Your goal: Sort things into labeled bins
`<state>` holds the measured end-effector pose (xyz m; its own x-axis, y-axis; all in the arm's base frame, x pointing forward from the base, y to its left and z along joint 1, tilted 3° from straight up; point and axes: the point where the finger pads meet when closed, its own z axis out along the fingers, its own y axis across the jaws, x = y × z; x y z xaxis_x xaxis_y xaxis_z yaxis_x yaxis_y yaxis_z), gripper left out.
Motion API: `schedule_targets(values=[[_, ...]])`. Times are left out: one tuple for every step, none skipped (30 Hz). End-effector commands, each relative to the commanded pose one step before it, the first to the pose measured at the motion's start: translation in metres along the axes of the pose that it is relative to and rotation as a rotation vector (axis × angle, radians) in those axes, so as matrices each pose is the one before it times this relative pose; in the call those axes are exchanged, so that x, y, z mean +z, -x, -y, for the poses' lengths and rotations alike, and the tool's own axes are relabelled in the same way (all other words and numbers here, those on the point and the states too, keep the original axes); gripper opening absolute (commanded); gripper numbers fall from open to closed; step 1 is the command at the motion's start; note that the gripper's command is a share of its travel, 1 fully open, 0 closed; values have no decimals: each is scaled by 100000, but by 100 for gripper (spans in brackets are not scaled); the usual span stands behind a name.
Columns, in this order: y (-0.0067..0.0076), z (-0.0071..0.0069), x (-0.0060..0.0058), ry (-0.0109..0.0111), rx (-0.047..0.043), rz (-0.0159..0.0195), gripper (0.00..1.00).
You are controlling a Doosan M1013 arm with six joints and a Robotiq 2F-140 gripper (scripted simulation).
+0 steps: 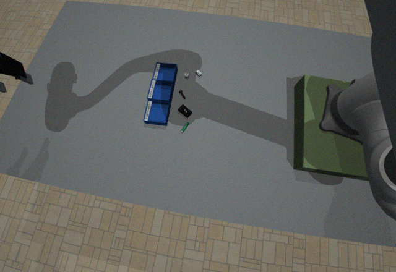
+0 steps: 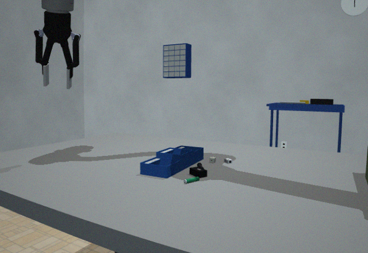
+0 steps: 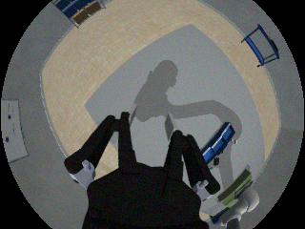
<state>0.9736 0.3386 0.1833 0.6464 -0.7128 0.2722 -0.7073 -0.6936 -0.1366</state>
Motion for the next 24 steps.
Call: schedule_targets(values=[[786,-260,2345,-104,32,-58,5],[271,-100,782,0,0,0,5],[271,-100,782,0,0,0,5],[214,-79,618,0,0,0,5],[0,0,0,0,0,0,5],[0,0,0,0,0,0,5],[0,0,0,0,0,0,5],[177,-798,-163,-261,-4689,1715,5],[-147,-789,-226,1494,-1671,274,5],[-133,-794,-214,0,0,0,5],[-47,-282,-76,0,0,0,5],[7,-813,-184,770,-4711,1487,5],[48,-813,-177,242,-1482,468,5],[61,-812,-175,0,0,0,5],[15,-203,-44,0,0,0,5],[94,-810,-171,632,-4712,1550,5],[134,-806,-164,194,-1444,475,5],[147,-804,-162,0,0,0,5],[42,-230,-46,0,0,0,5],[179,-799,-157,488,-4712,1600,5],[219,-790,-150,146,-1406,477,5],[231,-787,-148,0,0,0,5],[0,0,0,0,0,0,5],[0,0,0,0,0,0,5]])
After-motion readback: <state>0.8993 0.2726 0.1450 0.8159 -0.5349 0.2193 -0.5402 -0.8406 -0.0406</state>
